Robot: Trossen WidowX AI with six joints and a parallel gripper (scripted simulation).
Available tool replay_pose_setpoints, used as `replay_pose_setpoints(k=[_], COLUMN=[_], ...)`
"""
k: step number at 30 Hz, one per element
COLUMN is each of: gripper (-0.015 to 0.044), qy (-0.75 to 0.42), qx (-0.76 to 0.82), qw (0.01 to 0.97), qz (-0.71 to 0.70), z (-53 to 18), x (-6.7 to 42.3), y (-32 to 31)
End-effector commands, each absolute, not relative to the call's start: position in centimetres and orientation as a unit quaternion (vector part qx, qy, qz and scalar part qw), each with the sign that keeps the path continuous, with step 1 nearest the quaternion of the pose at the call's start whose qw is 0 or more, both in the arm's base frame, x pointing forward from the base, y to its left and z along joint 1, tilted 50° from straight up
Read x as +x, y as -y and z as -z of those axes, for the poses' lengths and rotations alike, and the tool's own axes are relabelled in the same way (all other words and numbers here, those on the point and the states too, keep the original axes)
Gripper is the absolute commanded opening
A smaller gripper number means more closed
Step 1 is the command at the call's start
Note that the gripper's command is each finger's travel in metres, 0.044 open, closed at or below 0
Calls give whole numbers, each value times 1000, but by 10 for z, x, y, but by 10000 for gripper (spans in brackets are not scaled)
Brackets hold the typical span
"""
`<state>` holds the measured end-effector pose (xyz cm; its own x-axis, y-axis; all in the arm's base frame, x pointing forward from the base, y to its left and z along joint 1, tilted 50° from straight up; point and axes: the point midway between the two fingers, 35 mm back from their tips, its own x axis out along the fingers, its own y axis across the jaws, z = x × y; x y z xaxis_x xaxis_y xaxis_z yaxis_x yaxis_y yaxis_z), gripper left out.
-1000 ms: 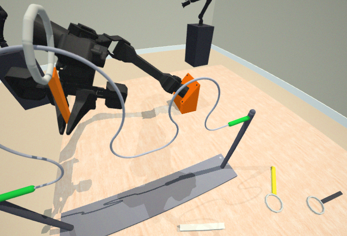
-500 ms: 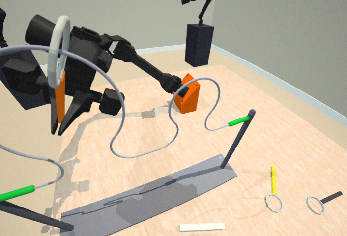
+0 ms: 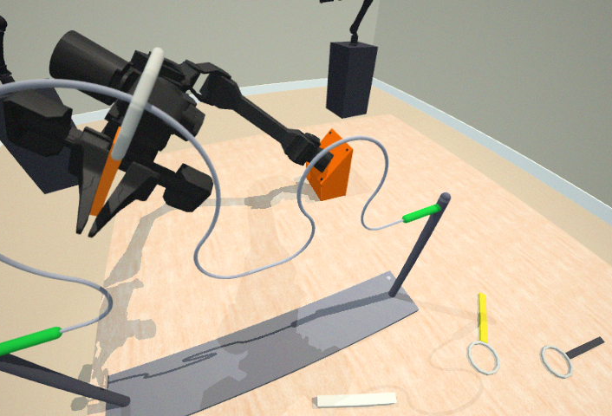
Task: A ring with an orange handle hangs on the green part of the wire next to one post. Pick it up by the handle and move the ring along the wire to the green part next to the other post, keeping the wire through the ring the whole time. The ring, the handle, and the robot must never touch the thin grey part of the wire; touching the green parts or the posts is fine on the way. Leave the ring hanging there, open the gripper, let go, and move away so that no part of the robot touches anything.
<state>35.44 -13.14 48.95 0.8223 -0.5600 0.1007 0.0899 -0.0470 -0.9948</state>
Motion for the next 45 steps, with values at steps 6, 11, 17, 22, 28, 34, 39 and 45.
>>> replay_pose_setpoints(k=[6,11,17,22,28,34,39,45], gripper=[-150,-150,-150,-150,-150,-150,-150,-150], qy=[-162,-157,-151,-146,-139,-144,-149,-141], qx=[-722,-742,-766,-785,-806,-818,-833,-852], qw=[628,604,576,551,521,494,455,422], qz=[242,243,243,243,243,257,276,277], z=[-494,-497,-500,-503,-506,-507,-509,-511], x=[355,355,355,355,356,352,347,347], y=[130,130,129,129,128,124,119,118])
